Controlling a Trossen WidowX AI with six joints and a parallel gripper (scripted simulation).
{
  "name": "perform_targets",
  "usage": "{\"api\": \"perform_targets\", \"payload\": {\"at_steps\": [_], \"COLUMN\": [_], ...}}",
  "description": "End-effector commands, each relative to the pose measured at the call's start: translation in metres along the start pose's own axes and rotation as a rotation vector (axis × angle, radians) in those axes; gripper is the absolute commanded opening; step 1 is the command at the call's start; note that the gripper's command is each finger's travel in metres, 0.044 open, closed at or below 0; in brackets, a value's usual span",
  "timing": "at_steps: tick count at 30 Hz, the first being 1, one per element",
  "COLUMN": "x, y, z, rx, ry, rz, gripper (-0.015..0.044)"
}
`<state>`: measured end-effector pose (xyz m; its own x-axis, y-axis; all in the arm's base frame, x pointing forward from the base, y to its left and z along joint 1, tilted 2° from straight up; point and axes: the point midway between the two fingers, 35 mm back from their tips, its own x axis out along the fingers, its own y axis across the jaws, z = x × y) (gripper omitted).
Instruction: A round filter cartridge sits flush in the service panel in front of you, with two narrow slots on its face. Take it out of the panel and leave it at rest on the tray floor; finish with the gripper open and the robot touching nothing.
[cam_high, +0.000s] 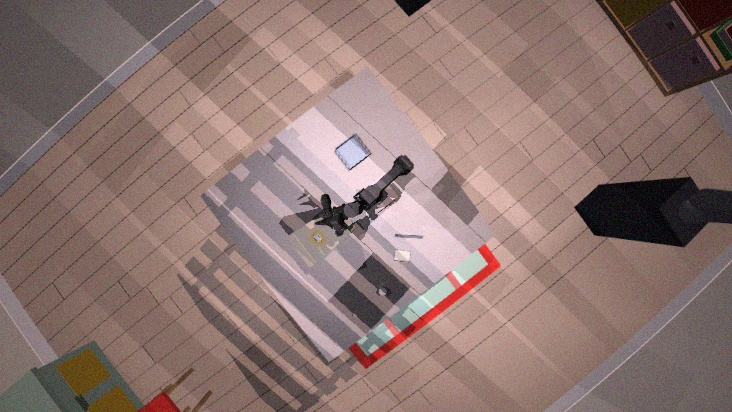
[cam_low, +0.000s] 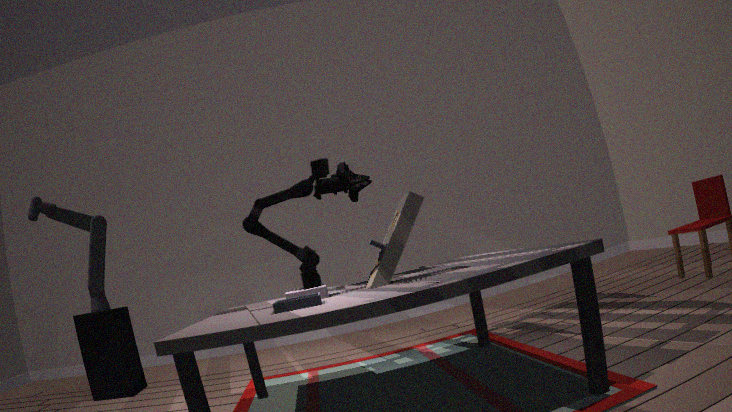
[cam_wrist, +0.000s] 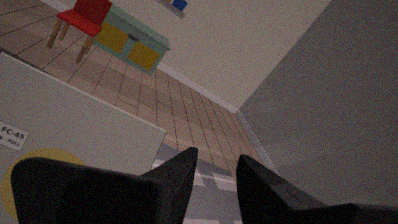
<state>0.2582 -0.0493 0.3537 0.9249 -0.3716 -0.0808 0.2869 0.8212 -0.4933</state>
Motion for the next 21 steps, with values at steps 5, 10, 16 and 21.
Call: {"api": "perform_targets", "payload": {"at_steps": [5, 10, 16, 21], "x": [0.018, 0.016, 0.016, 0.016], "y": [0.085, 0.099, 0.099, 0.099], "z": [-0.052, -0.063, -0.063, -0.063], "rx": [-1.069, -1.245, -1.245, -1.245], "ry": [-0.001, -0.056, -0.056, -0.056], "rz": [0.525, 0.635, 0.635, 0.635], "gripper": [0.0106, 0.0106, 0.0106, 0.0106]}}
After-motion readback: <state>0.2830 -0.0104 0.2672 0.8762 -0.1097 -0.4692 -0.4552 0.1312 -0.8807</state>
